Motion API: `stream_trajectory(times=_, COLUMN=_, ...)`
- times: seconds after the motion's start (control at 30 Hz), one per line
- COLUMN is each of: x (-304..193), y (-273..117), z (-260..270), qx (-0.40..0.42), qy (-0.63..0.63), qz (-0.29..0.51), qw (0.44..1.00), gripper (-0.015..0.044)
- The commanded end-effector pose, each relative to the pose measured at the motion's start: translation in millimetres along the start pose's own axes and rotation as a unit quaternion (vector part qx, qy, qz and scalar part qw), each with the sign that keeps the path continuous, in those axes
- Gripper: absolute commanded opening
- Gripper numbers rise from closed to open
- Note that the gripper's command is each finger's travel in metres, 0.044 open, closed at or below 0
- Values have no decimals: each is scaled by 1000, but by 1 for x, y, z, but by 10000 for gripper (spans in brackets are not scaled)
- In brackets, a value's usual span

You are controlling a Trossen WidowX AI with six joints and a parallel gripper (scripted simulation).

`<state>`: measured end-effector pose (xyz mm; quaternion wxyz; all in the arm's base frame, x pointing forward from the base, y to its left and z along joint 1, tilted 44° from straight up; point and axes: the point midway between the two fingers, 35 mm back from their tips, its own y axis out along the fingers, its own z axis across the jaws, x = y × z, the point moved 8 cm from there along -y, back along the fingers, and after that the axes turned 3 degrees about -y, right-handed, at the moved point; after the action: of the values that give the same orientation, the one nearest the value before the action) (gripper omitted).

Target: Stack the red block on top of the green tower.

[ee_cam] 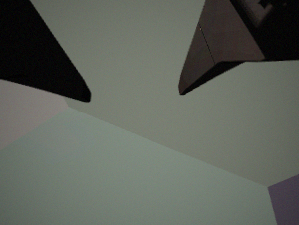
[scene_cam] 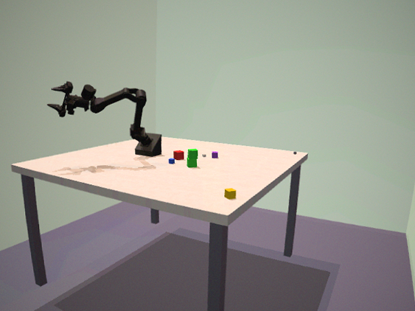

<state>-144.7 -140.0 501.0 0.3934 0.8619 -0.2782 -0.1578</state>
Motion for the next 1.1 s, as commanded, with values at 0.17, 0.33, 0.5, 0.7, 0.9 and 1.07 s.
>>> stream_trajectory(times=0.17, x=41, y=10, z=28, qx=71, qy=177, qz=-33, qw=981, gripper=440)
stream_trajectory(times=0.33, x=69, y=11, z=42, qx=119, qy=266, qz=-51, qw=955, gripper=440)
stream_trajectory(times=0.5, x=100, y=9, z=54, qx=171, qy=347, qz=-68, qw=920, gripper=440)
stream_trajectory(times=0.7, x=141, y=1, z=65, qx=238, qy=430, qz=-85, qw=867, gripper=440)
stream_trajectory(times=0.9, x=183, y=-13, z=70, qx=307, qy=497, qz=-100, qw=805, gripper=440)
stream_trajectory(times=1.07, x=218, y=-30, z=70, qx=366, qy=540, qz=-110, qw=750, gripper=440)
